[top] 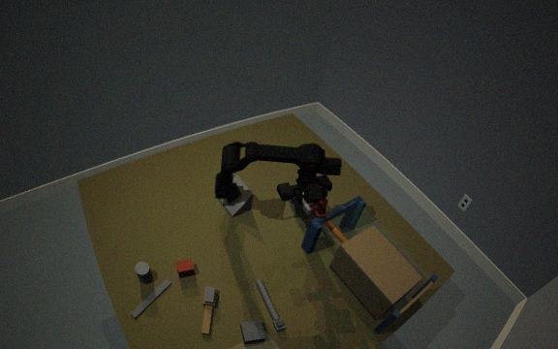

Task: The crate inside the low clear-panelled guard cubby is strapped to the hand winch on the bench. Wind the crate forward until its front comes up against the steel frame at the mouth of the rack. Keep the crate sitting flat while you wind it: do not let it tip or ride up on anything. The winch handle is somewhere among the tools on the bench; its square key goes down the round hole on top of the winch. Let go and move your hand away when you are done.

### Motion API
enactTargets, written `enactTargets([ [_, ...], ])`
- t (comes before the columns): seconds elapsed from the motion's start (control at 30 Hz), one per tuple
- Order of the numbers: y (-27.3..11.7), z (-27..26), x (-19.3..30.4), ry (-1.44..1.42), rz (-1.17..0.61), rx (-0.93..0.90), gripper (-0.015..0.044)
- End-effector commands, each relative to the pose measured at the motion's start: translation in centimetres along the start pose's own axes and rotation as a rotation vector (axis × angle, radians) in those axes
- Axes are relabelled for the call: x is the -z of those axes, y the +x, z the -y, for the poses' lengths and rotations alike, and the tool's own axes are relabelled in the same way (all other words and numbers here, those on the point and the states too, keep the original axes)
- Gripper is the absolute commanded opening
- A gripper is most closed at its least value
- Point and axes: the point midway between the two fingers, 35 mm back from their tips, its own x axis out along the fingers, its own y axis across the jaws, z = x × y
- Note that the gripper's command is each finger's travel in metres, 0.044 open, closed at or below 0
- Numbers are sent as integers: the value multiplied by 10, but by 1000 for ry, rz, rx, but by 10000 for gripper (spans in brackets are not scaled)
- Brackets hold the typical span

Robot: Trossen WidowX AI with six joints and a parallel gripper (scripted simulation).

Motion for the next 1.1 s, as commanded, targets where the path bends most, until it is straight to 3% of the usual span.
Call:
enactTargets([
  [0.0,2,-16,9,-108,-4,0,0],
  [0.5,15,-33,22,-392,-28,57,0],
  [1.07,13,-32,19,-364,-50,-184,0],
])
